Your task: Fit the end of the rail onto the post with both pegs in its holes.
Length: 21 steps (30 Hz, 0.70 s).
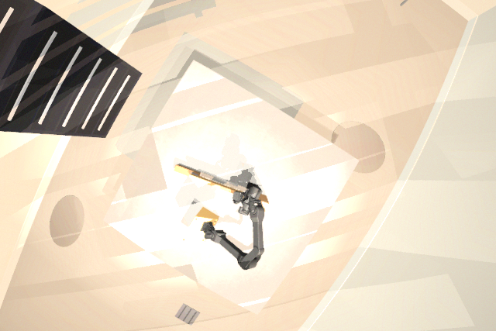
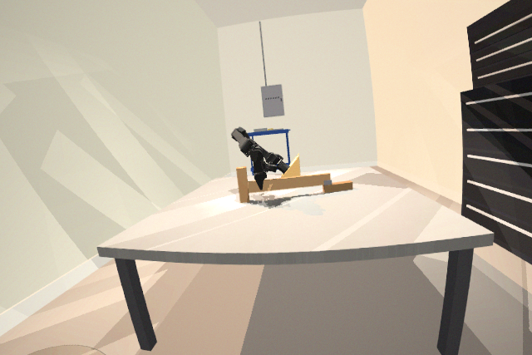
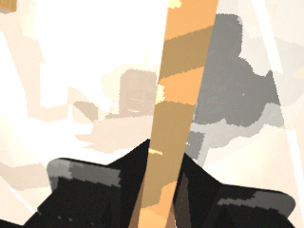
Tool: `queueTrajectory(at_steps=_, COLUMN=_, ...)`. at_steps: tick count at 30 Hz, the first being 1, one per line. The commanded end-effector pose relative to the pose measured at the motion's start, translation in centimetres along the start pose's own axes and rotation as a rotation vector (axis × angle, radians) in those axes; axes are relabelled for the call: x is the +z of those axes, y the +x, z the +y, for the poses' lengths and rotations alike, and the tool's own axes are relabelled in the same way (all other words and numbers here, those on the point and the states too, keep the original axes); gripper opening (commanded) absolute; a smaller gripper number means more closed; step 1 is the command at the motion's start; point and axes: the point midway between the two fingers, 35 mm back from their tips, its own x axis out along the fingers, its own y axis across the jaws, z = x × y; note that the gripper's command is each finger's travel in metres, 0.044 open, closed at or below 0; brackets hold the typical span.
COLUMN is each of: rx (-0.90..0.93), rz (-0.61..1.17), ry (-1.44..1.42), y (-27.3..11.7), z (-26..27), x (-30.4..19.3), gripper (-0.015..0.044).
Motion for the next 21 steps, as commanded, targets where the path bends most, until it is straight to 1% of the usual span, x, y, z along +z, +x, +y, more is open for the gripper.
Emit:
queueTrajectory(at_steps=1, rx=-0.003, rz=0.000, ry=-0.001, y=-0.14, z=-0.11, x=-0.29, gripper=0.0000)
queueTrajectory(at_steps=9, rx=-0.003, rz=0.000, ry=-0.001, y=-0.09, z=-0.10, x=-0.54, gripper=0.0000)
queueTrajectory(at_steps=21, rx=-0.002, rz=-0.005, ry=-0.001, y=-0.02, z=-0.01, x=-0.06, gripper=0.0315)
